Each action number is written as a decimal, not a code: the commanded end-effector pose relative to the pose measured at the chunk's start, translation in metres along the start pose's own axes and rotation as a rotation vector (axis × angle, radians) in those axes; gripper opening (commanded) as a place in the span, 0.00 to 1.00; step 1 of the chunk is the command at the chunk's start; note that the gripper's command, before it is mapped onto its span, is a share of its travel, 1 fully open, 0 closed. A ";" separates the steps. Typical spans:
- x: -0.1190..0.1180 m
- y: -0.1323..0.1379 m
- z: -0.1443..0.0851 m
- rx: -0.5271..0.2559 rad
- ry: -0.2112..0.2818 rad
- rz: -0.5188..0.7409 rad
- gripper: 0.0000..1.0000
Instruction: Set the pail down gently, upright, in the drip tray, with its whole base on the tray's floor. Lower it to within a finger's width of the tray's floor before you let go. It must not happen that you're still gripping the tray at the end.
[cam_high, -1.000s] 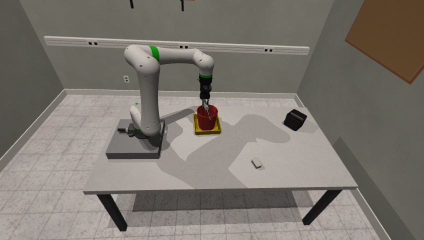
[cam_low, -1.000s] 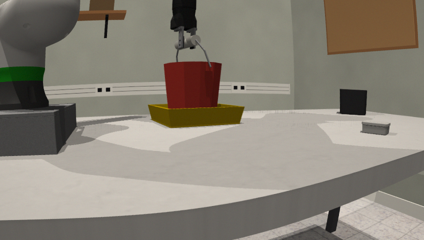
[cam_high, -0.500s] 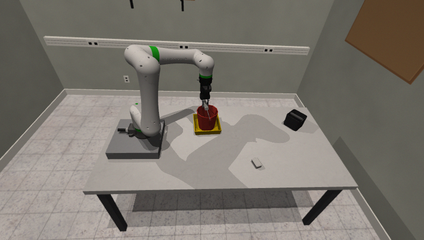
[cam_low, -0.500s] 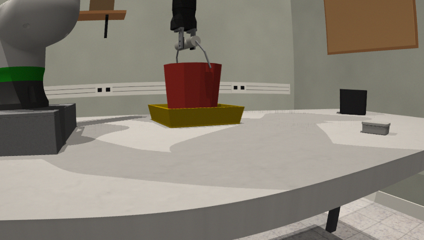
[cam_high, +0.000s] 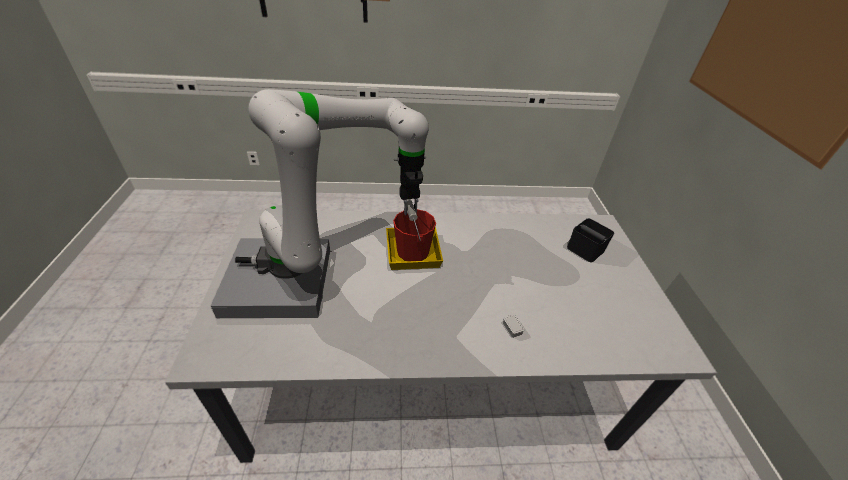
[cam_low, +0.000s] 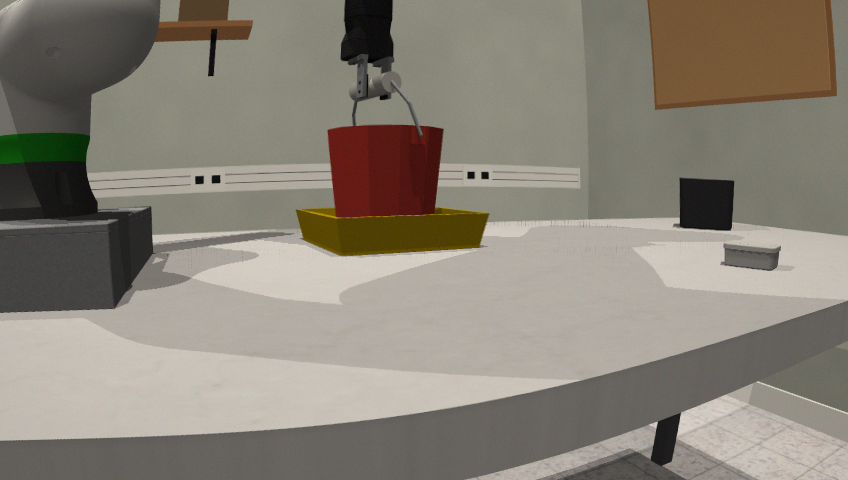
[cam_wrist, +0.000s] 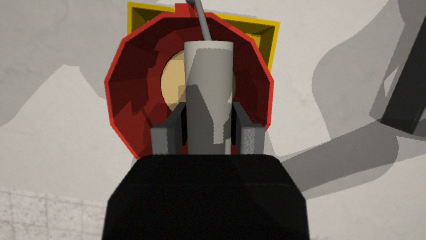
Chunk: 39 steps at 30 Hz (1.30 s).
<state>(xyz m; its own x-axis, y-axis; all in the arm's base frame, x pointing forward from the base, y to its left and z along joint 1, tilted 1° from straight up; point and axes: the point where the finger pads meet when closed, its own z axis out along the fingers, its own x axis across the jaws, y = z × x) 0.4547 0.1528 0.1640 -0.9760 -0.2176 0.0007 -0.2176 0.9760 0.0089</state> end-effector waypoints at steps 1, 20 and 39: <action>-0.001 0.000 -0.001 0.000 -0.002 0.000 0.00; -0.001 0.000 -0.001 0.000 -0.002 0.000 0.00; -0.001 0.000 -0.001 0.000 -0.002 0.000 1.00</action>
<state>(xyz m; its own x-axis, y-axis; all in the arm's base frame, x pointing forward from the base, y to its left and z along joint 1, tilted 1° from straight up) 0.4547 0.1528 0.1640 -0.9760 -0.2176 0.0006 -0.2176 0.9760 0.0089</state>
